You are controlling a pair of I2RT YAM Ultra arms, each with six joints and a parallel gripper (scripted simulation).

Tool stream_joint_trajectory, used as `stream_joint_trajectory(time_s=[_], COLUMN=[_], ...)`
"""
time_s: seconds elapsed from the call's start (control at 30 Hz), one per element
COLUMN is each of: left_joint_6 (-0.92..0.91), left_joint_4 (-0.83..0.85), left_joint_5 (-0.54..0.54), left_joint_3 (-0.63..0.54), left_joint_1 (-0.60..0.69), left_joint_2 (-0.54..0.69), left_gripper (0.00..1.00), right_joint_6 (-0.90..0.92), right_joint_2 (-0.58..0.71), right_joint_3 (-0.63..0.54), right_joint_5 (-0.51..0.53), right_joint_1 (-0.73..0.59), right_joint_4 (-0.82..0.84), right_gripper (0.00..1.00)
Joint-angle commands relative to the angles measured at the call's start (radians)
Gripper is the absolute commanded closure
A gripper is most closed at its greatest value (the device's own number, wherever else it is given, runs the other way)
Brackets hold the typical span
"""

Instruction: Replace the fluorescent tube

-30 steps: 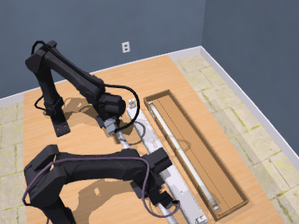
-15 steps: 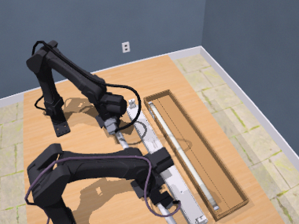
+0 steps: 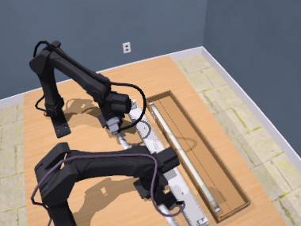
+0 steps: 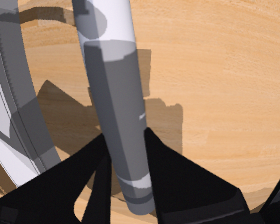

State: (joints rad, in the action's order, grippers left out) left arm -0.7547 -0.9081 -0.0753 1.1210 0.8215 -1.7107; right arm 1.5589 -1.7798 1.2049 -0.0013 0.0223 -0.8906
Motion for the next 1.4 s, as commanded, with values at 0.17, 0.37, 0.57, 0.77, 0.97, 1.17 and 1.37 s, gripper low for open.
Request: stream_joint_trajectory(time_s=[0.17,0.37,0.57,0.77,0.97,1.17,1.37], left_joint_6=[-0.020,-0.025,-0.033,-0.042,-0.058,-0.069,-0.070], left_joint_4=[-0.042,-0.048,-0.065,-0.082,-0.116,-0.136,-0.142], left_joint_5=[0.034,0.044,0.059,0.073,0.100,0.117,0.121], left_joint_3=[0.051,0.054,0.071,0.076,0.105,0.138,0.143], left_joint_1=[0.003,-0.019,-0.025,-0.033,-0.047,-0.062,-0.046], left_joint_2=[0.021,-0.014,-0.034,-0.046,-0.067,-0.093,-0.074], left_gripper=[0.89,0.89,0.89,0.89,0.89,0.89,0.89], right_joint_6=[0.011,0.012,0.011,0.011,0.012,0.012,0.012], right_joint_2=[0.029,-0.017,-0.040,-0.061,-0.089,-0.109,-0.090], right_joint_3=[0.052,0.058,0.079,0.100,0.143,0.190,0.197], right_joint_5=[0.014,0.000,0.001,0.007,0.011,0.014,0.002], right_joint_1=[-0.010,-0.015,0.001,0.004,0.007,0.008,0.010], right_joint_4=[-0.030,-0.042,-0.072,-0.097,-0.147,-0.176,-0.184], right_gripper=[0.89,0.89,0.89,0.89,0.89,0.89,0.89])
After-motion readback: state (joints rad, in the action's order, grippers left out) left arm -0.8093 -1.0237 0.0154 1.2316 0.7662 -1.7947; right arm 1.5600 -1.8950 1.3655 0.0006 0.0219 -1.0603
